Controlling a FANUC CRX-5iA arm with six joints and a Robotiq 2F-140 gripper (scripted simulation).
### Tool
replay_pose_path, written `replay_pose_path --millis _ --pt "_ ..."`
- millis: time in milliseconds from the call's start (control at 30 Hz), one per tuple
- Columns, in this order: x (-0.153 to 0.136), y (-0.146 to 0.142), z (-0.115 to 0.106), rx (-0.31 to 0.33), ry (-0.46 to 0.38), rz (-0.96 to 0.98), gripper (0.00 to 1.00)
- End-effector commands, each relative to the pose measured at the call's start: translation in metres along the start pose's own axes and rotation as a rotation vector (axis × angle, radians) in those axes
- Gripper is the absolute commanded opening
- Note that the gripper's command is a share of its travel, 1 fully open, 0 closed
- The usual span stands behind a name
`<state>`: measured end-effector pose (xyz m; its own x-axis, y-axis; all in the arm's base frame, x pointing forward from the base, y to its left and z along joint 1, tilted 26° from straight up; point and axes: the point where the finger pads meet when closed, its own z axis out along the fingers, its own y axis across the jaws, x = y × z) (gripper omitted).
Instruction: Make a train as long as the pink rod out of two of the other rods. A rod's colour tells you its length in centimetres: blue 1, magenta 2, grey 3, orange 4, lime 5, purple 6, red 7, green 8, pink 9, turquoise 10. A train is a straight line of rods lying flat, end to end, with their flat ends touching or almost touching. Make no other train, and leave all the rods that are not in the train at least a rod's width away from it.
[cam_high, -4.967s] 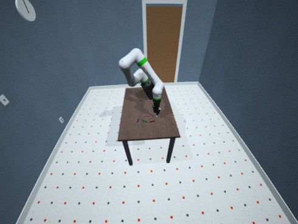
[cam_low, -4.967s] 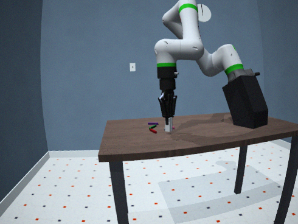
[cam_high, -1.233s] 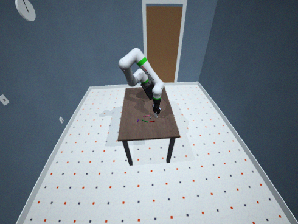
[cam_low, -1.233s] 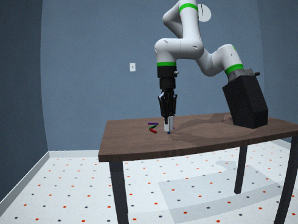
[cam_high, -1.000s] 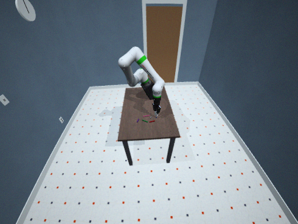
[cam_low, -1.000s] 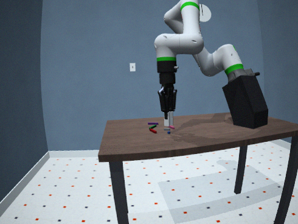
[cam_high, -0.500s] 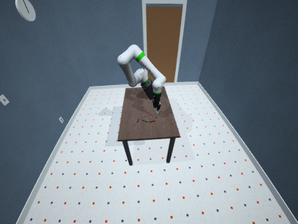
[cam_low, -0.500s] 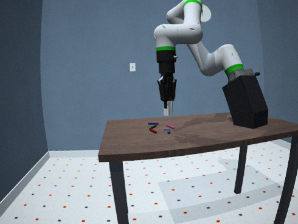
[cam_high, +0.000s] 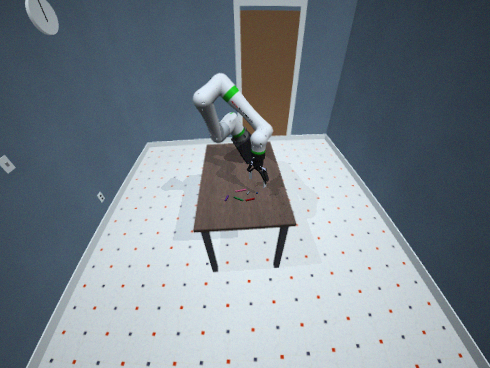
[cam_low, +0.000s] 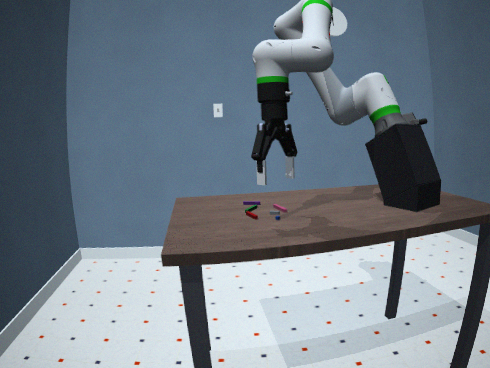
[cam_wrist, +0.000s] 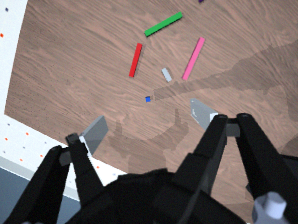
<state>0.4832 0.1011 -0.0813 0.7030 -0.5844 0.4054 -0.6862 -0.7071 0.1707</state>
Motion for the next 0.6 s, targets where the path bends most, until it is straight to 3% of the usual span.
replay_pose_path --millis 0,200,567 --pt "0.0 0.0 0.0 0.0 0.0 0.0 1.0" --pt "0.002 0.0 0.0 0.0 0.0 0.015 1.0" --pt "0.051 0.014 0.007 0.001 -0.005 0.445 1.0"
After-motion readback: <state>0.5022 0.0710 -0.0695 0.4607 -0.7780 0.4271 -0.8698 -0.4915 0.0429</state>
